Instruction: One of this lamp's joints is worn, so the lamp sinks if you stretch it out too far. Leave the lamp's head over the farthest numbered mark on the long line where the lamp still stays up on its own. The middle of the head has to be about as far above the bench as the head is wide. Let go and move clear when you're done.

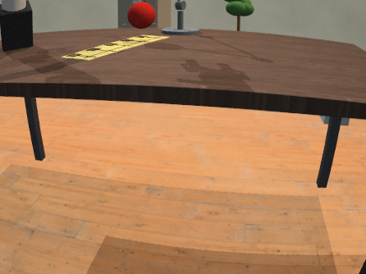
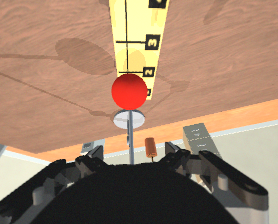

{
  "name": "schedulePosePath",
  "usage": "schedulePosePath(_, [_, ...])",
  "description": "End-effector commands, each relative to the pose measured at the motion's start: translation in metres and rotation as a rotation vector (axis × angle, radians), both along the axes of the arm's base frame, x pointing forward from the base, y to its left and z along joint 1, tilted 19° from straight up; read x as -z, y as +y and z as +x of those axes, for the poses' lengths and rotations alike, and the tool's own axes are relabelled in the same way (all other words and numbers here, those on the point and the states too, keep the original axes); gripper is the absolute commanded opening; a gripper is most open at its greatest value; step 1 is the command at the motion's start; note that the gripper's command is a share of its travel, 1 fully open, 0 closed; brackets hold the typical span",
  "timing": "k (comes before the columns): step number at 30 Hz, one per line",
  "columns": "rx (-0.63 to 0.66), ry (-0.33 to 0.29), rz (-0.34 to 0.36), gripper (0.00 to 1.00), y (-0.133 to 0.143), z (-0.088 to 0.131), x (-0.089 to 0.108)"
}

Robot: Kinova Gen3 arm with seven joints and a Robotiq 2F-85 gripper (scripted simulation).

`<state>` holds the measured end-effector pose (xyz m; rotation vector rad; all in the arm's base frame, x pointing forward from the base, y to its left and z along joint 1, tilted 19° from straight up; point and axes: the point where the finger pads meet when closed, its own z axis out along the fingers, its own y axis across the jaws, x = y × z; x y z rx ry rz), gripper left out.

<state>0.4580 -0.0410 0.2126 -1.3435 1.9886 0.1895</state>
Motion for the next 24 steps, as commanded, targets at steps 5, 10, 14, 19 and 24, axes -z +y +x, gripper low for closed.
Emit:
schedulePosePath(5, [0.007, 0.004, -0.013, 1.00, 0.002, 0.001, -0.001])
schedulePosePath(10, [0.046, 0.027, -0.075, 1.00, 0.010, 0.005, -0.002])
schedulePosePath(14, [0.076, 0.045, -0.125, 1.00, 0.016, 0.009, -0.004])
schedulePosePath(19, [0.115, 0.069, -0.187, 1.00, 0.024, 0.013, -0.005])
schedulePosePath(24, [0.120, 0.069, -0.183, 1.00, 0.024, 0.016, 0.002])
